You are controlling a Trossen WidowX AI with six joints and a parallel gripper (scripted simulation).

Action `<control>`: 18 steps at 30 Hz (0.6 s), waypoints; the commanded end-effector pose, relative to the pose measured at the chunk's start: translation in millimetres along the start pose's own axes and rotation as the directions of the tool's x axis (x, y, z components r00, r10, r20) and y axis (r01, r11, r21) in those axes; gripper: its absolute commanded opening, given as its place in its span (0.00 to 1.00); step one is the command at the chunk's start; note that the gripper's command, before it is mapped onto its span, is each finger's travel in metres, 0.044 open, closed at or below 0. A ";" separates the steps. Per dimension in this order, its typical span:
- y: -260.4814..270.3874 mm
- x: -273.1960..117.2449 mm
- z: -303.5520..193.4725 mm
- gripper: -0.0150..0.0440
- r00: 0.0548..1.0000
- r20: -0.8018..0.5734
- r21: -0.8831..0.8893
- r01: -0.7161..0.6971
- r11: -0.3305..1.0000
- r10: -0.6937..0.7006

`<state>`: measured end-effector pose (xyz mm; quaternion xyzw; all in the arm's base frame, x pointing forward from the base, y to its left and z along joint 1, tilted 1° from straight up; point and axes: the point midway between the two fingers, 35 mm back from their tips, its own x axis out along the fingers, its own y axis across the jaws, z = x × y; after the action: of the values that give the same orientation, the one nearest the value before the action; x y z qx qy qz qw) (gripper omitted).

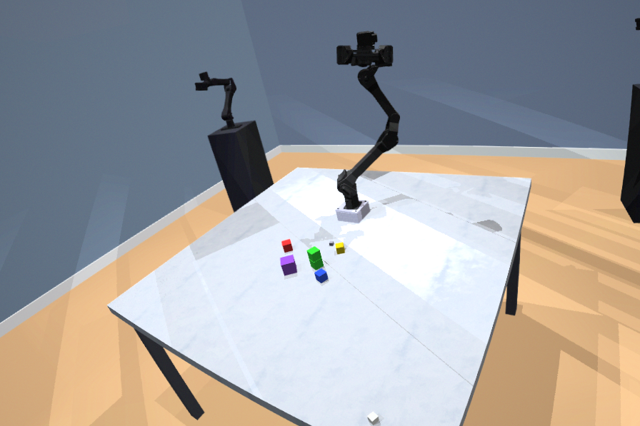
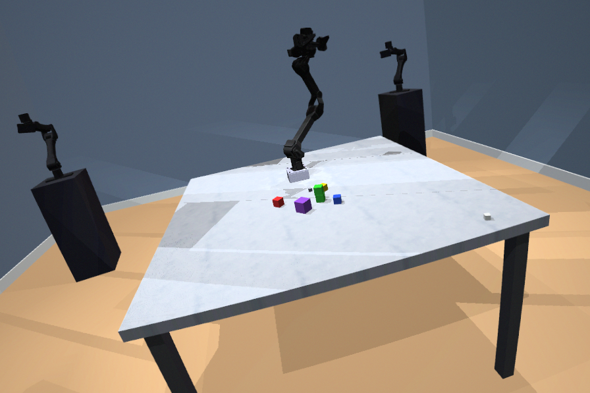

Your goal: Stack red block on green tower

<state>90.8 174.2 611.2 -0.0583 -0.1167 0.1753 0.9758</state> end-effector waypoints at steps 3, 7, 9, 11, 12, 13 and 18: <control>-23.8 -1.1 5.3 1.00 0.999 0.035 0.016 0.011 1.000 -0.012; -90.7 -3.0 10.4 1.00 0.991 0.109 0.061 0.065 0.996 -0.072; -120.2 -3.4 8.4 1.00 0.986 0.129 0.081 0.098 0.992 -0.108; -152.7 -3.4 3.2 1.00 0.978 0.144 0.103 0.138 0.985 -0.152; -169.4 -3.2 -0.7 1.00 0.973 0.147 0.114 0.159 0.981 -0.175; -186.0 -2.8 -5.5 1.00 0.969 0.148 0.125 0.182 0.975 -0.200; -265.1 1.2 -43.2 1.00 0.939 0.103 0.169 0.309 0.936 -0.329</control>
<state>168.3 -37.4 626.4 0.0359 -0.1871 0.0620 0.9797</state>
